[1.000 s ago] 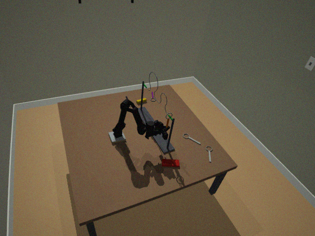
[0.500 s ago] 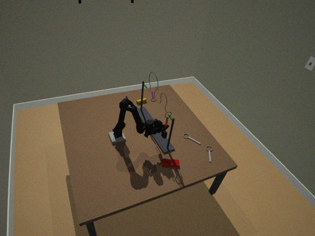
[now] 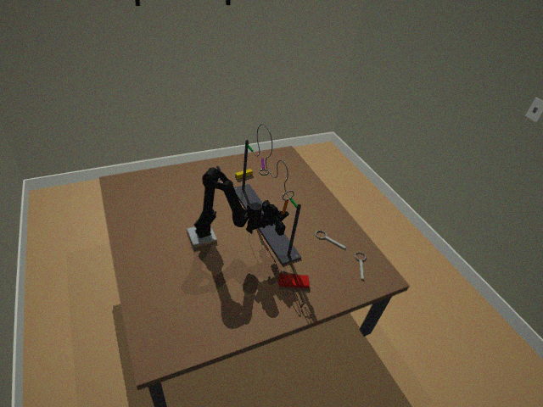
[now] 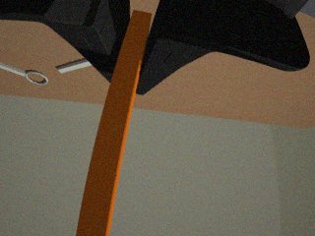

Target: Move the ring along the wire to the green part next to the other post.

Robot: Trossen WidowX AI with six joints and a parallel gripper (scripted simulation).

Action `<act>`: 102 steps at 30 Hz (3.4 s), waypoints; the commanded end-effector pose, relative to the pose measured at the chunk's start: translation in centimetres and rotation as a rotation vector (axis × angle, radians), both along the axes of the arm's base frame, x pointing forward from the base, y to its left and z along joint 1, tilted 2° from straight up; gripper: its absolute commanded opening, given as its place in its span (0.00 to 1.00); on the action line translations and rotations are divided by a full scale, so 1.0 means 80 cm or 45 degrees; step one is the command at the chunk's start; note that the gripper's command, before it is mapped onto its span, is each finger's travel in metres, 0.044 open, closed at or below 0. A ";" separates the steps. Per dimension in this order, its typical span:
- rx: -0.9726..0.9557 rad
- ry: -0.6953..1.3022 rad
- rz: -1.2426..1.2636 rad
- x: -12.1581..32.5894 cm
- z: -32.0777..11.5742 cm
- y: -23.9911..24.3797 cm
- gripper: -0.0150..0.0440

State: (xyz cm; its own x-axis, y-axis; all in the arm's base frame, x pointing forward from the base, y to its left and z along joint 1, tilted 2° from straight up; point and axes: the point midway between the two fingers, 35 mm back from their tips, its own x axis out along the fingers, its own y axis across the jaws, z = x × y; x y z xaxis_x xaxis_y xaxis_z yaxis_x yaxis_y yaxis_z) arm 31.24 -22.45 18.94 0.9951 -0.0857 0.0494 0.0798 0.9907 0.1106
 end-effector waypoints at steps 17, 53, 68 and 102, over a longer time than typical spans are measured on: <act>0.410 -0.040 0.024 0.006 0.020 0.073 0.00; 1.241 0.377 0.400 -0.062 0.120 0.163 0.00; 1.572 0.369 0.546 -0.072 0.172 0.178 0.00; 2.230 0.119 0.636 -0.066 0.288 0.173 0.00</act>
